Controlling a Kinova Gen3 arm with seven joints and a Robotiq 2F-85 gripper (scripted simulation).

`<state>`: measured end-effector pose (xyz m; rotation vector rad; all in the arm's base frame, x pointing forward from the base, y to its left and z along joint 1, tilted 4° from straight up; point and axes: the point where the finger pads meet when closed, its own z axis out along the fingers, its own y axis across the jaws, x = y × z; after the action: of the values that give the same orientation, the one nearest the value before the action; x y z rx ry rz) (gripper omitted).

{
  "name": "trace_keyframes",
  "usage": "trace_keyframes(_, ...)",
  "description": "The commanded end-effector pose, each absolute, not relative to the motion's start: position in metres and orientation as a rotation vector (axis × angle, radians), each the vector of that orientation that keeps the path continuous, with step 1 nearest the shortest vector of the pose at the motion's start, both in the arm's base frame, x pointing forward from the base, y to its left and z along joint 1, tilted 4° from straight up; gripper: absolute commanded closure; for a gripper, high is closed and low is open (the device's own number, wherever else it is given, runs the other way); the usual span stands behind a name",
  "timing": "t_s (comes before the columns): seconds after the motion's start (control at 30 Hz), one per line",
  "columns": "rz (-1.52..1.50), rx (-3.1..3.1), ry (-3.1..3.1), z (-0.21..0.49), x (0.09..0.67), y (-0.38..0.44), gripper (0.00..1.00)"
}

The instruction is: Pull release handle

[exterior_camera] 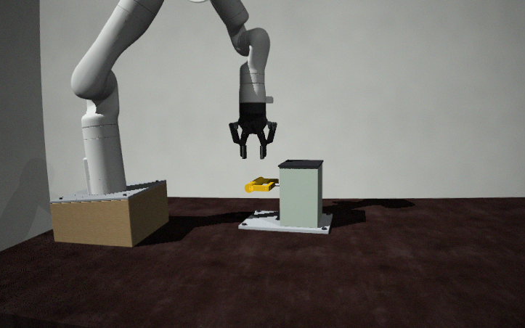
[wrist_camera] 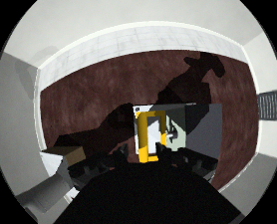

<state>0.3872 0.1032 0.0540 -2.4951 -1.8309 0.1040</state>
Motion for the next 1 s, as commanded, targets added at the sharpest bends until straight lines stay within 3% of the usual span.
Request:
trace_keyframes(0.0, 0.098, -2.490, -1.846, 0.052, 0.389, 0.100, 0.49)
trace_keyframes(0.97, 0.101, -2.487, -1.846, 0.040, 0.387, 0.100, 0.49)
